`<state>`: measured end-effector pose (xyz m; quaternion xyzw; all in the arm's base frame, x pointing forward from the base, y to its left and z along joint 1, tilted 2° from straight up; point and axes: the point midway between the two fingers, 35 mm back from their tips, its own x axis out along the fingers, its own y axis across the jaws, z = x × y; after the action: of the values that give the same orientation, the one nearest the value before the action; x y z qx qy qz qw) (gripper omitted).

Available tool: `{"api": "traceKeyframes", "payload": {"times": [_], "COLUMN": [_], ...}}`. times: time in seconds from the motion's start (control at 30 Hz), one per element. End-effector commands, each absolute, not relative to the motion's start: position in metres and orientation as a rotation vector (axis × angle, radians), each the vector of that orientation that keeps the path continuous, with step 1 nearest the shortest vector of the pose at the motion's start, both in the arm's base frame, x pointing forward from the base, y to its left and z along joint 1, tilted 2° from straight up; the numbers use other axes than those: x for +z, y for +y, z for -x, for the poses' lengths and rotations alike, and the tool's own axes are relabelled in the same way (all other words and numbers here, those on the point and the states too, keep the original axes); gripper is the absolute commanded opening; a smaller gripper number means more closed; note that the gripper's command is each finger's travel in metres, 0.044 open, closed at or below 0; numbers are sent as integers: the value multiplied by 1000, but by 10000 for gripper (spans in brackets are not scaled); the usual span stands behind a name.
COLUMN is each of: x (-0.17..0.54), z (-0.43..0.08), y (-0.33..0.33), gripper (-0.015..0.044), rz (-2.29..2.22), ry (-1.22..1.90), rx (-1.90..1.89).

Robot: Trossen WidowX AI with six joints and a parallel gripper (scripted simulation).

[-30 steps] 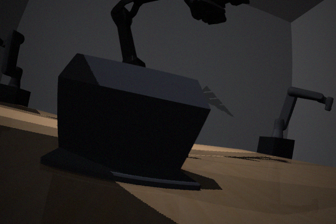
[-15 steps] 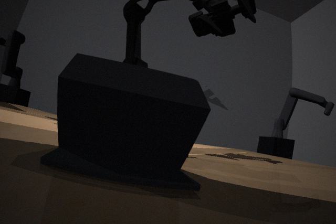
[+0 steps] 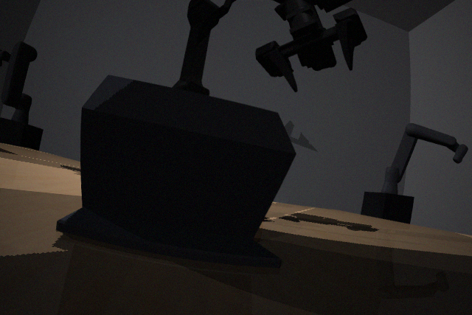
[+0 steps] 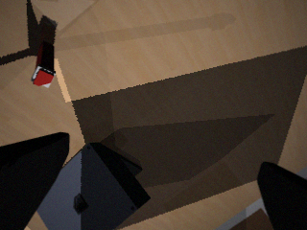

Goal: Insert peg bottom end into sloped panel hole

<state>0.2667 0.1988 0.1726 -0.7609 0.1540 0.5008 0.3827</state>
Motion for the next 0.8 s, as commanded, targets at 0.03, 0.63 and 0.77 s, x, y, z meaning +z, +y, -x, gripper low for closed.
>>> {"api": "traceKeyframes", "payload": {"times": [0.03, 0.63, 0.77], "x": [143, 64, 63], "z": [-270, -262, -262], "y": [187, 150, 150], "gripper": [440, 440, 440], "rz": [1833, 1437, 1433], "ry": [539, 985, 989], "rx": [1334, 1429, 1429]}}
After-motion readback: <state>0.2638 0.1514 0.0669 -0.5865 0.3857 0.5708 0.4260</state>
